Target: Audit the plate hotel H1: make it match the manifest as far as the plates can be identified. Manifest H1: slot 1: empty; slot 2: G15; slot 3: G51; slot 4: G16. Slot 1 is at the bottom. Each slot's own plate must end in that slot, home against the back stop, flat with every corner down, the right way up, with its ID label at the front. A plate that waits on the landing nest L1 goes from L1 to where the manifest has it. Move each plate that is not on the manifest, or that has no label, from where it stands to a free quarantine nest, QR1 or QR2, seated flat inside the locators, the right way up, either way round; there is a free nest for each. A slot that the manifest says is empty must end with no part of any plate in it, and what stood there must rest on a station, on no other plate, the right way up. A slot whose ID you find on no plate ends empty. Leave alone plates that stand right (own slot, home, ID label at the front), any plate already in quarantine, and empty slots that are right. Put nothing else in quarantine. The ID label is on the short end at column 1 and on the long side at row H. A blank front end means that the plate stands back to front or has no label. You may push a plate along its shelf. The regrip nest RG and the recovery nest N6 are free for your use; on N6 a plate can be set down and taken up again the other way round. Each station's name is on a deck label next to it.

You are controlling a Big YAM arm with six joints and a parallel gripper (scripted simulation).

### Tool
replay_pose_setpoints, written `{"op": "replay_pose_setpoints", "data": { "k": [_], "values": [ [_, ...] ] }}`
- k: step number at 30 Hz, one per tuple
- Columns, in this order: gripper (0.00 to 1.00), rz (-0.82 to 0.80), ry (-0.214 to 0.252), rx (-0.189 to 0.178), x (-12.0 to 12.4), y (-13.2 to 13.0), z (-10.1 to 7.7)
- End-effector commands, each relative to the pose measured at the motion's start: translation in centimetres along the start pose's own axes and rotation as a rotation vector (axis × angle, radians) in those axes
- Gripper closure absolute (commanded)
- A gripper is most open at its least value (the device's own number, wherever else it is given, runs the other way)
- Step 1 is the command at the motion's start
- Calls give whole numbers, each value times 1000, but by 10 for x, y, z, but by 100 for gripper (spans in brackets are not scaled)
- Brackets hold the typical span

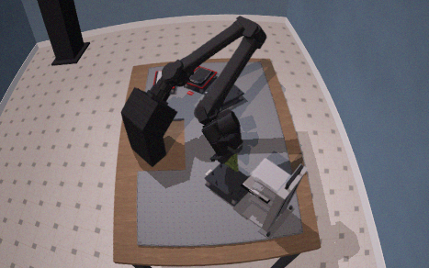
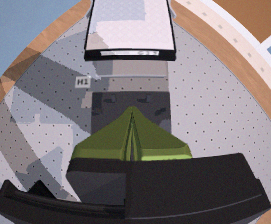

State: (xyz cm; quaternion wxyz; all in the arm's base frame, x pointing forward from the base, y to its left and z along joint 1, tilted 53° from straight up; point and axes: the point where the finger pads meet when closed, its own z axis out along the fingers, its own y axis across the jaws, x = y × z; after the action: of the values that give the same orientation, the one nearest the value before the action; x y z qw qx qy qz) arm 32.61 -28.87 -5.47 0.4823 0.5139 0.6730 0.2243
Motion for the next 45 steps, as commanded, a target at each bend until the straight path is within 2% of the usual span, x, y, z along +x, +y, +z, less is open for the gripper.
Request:
{"op": "replay_pose_setpoints", "data": {
  "k": [1, 45],
  "values": [
    [100, -5, -17, -13, -13, 7, 6],
    [100, 4, -9, -5, -28, 2, 26]
  ]
}}
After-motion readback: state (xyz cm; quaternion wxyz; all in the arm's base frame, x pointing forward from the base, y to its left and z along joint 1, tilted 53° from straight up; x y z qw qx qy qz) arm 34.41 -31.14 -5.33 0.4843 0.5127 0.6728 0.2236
